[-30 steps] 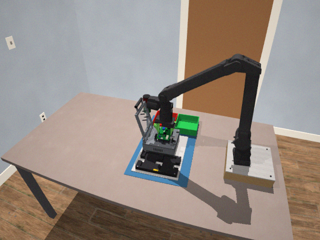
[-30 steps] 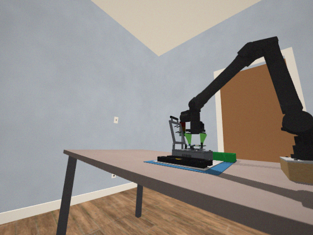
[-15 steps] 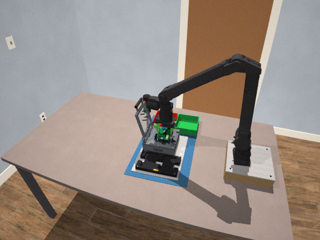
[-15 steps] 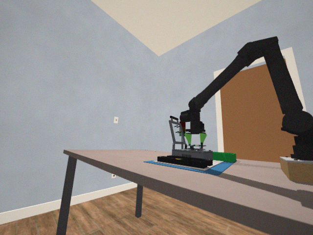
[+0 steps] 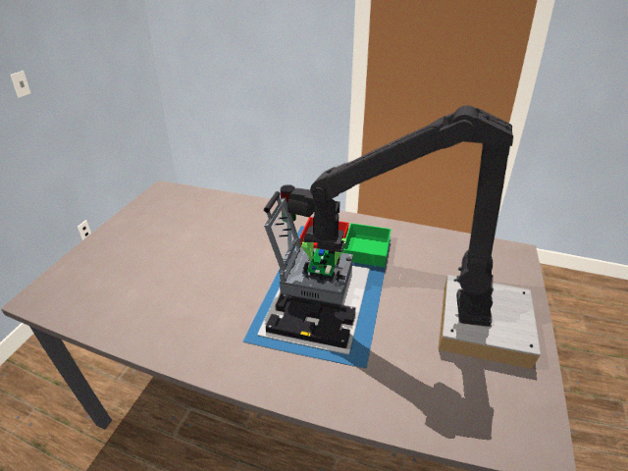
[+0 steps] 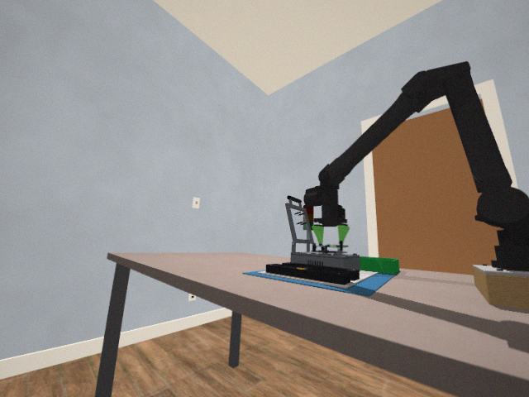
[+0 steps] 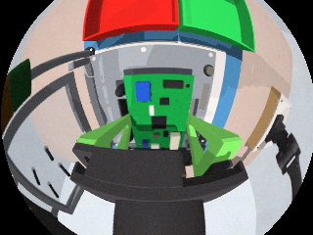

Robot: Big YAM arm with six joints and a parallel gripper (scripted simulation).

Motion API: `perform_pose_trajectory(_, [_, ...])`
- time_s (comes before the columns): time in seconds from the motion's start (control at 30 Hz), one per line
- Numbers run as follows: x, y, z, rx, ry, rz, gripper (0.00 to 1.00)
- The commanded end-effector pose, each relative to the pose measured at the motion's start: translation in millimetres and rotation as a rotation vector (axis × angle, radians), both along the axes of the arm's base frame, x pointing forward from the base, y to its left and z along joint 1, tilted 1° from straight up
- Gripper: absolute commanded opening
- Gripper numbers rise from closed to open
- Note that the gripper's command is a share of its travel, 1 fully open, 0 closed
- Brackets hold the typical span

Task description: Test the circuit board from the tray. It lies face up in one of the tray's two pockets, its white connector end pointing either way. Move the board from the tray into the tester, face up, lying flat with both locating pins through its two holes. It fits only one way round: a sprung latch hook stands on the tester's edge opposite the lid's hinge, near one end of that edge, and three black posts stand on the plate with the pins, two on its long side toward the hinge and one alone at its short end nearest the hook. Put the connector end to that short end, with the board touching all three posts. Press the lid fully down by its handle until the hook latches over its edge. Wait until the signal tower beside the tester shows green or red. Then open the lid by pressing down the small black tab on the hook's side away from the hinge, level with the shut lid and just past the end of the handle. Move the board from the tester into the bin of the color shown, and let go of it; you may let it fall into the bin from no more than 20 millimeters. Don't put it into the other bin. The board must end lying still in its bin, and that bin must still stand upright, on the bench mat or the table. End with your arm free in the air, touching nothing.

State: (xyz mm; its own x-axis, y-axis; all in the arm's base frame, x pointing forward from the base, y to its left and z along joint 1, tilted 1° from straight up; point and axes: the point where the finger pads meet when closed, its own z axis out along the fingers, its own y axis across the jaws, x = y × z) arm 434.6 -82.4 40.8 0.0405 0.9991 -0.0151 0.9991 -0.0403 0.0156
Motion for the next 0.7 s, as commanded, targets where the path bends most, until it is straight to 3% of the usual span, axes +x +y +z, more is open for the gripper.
perform_pose_trajectory(0.0, [1.9,-6.2,1.6,-0.003,-0.02,-0.007,0.72])
perform_pose_trajectory(0.67, [1.3,-6.1,-1.1,-0.002,-0.015,-0.007,0.72])
